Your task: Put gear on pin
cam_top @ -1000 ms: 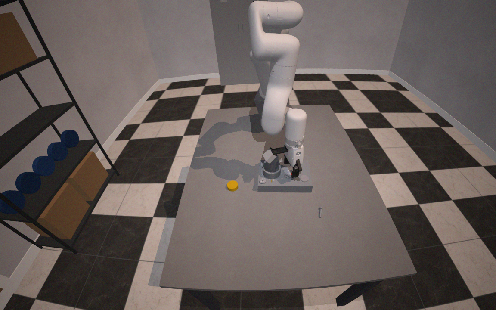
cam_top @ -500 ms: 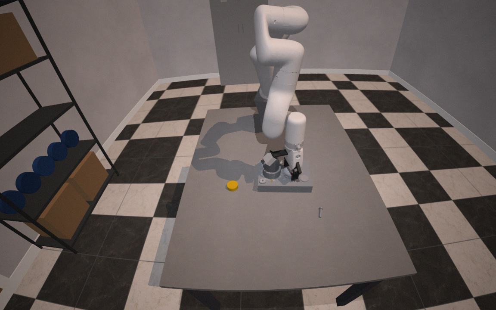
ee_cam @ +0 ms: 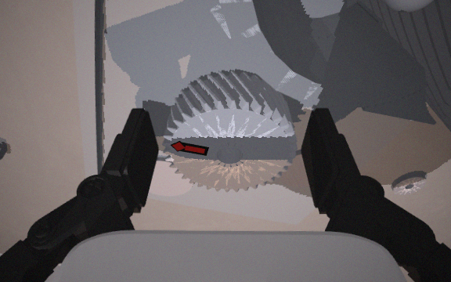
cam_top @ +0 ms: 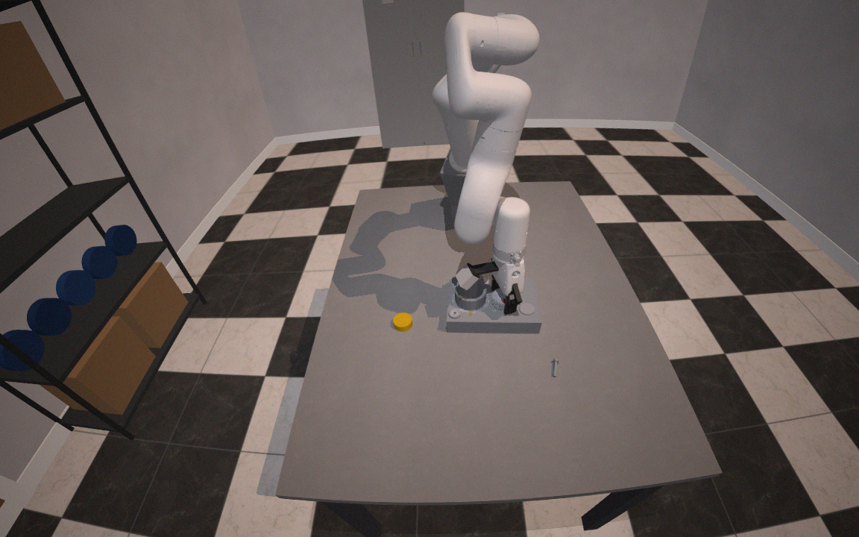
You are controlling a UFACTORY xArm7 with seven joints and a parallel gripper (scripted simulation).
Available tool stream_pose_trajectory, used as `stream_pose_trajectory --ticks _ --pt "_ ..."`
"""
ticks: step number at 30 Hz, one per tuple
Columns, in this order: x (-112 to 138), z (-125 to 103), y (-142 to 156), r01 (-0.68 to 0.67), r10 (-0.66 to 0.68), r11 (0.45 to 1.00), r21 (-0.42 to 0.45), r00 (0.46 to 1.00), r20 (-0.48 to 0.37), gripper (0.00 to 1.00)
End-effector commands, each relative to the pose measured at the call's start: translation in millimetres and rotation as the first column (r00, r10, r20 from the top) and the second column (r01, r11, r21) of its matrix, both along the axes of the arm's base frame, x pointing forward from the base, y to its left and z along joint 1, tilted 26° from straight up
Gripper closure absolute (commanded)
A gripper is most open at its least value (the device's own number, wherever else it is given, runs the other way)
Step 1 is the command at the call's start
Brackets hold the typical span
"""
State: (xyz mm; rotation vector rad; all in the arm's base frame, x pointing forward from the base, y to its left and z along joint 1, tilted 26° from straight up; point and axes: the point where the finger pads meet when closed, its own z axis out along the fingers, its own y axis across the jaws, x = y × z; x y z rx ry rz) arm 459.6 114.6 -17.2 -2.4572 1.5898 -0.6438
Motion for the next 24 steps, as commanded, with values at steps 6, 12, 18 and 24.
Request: stream_pose_trajectory --ticks 6,12,18,24 --pt "1.3 -0.8 0.4 -0.001 0.001 1.000 0.001 1.000 0.002 0.07" --pt "1.4 -0.9 0.4 -0.001 0.001 1.000 0.001 1.000 0.002 0.07" --pt "1.4 -0.9 0.4 -0.001 0.001 1.000 0.001 1.000 0.002 0.07" --pt "1.4 -0.9 0.4 -0.001 0.001 1.000 0.001 1.000 0.002 1.00"
